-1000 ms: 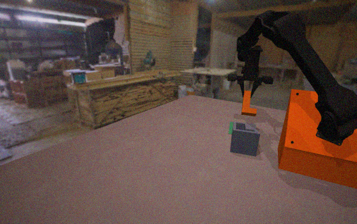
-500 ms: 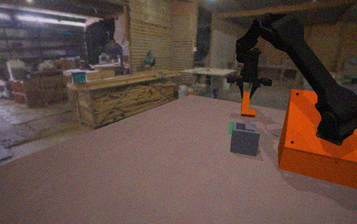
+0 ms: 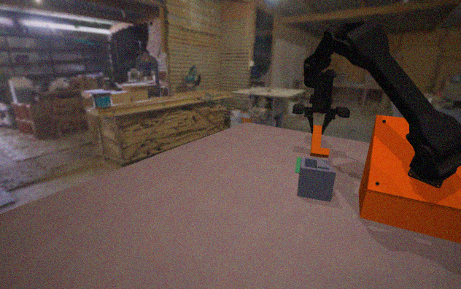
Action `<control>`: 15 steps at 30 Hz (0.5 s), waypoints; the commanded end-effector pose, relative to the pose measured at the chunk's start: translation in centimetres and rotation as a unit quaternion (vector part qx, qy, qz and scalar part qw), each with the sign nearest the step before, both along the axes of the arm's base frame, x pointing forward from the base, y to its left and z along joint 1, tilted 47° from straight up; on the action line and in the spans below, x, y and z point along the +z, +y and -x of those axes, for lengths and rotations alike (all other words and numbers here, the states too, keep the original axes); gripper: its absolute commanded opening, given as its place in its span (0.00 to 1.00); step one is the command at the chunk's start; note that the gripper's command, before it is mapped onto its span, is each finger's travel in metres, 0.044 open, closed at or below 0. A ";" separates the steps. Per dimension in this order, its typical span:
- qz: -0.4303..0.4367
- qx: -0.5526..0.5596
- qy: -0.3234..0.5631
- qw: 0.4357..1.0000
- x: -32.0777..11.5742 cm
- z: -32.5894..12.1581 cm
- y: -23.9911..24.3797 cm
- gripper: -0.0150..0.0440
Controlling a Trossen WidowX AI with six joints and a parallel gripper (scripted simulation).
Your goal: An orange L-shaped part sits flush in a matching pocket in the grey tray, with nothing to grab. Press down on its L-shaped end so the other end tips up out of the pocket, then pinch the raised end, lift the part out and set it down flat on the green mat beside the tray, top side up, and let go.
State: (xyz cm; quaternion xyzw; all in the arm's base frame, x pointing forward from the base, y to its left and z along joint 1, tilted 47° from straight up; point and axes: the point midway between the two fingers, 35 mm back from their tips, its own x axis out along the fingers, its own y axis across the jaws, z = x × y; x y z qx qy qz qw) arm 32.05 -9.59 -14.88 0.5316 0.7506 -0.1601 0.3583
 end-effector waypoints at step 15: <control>-0.004 -0.004 0.003 1.000 -2.0 0.7 2.2 0.25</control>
